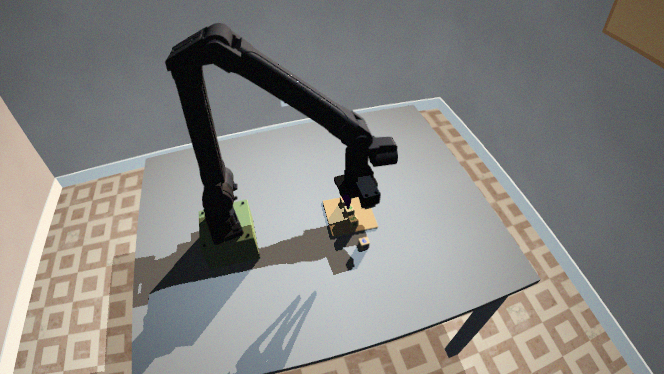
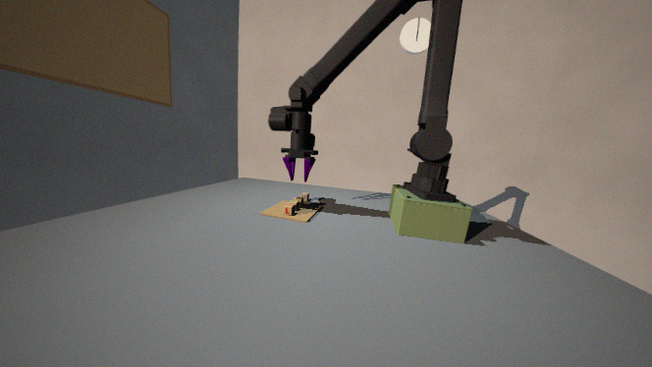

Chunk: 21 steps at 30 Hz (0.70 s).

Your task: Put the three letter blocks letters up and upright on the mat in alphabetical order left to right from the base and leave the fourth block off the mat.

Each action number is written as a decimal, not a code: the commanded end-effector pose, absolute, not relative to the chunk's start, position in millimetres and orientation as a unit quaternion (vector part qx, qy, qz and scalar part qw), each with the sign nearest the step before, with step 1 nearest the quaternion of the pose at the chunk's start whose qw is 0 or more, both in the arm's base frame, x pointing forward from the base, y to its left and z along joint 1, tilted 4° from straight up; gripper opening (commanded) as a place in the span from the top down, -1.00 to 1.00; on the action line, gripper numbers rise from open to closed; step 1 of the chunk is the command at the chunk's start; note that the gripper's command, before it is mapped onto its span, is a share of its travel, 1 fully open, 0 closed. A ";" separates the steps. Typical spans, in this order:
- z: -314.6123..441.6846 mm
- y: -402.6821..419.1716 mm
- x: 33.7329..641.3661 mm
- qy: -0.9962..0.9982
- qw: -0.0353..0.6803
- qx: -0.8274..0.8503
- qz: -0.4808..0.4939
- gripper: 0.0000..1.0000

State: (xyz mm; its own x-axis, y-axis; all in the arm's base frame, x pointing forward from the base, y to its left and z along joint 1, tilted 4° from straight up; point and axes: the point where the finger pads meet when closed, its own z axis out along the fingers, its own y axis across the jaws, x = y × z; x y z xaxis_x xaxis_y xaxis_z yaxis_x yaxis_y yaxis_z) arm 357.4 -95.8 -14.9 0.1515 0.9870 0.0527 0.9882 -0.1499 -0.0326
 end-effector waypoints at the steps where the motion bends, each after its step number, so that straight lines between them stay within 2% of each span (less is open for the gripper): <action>1: -21.6 -96.8 357.9 -0.653 0.027 -0.757 -0.010 0.13; 15: -27.5 -94.1 363.4 -0.653 0.012 -0.757 -0.020 0.13; 21: -49.3 -92.3 357.2 -0.651 0.027 -0.759 -0.010 0.13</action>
